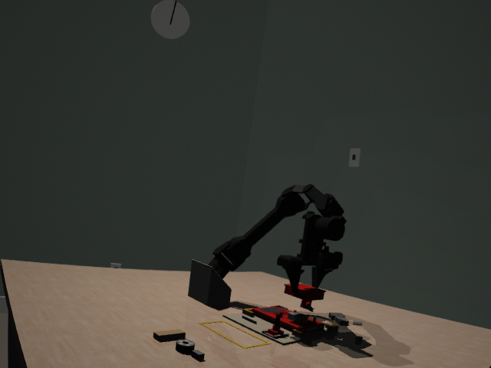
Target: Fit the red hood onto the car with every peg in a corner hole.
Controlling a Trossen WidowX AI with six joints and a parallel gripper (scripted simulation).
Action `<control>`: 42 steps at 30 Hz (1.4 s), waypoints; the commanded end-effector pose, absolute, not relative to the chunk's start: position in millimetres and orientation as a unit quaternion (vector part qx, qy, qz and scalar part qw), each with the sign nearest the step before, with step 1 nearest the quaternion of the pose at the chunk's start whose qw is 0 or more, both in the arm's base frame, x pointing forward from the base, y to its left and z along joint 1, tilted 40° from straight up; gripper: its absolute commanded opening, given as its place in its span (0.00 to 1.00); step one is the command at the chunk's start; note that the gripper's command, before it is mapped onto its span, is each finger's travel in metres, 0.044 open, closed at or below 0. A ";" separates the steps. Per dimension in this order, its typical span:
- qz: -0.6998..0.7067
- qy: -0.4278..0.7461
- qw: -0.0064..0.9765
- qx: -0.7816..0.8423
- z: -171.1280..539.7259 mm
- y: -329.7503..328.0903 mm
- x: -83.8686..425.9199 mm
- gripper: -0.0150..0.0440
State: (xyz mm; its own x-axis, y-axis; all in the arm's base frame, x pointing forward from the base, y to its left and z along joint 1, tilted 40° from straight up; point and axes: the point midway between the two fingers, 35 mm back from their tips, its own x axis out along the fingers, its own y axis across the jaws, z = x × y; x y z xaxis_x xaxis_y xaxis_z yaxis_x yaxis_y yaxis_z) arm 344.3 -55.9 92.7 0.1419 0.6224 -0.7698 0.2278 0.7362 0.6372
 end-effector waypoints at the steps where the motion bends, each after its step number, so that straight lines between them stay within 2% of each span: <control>1: 0.160 0.636 0.683 0.323 95.3 -45.7 335.3 0.25; 11: 0.170 0.633 0.688 0.313 95.6 -37.8 332.4 0.25; 23: 0.171 0.632 0.688 0.313 60.7 -8.7 336.9 0.25; 42: 0.171 0.632 0.688 0.313 58.5 -8.3 336.1 0.25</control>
State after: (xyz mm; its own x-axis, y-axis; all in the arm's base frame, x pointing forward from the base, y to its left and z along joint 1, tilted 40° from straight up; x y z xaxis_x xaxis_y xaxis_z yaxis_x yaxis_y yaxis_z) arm 336.5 -8.9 59.0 0.1418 0.6271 -0.7660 0.1552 0.7501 0.6428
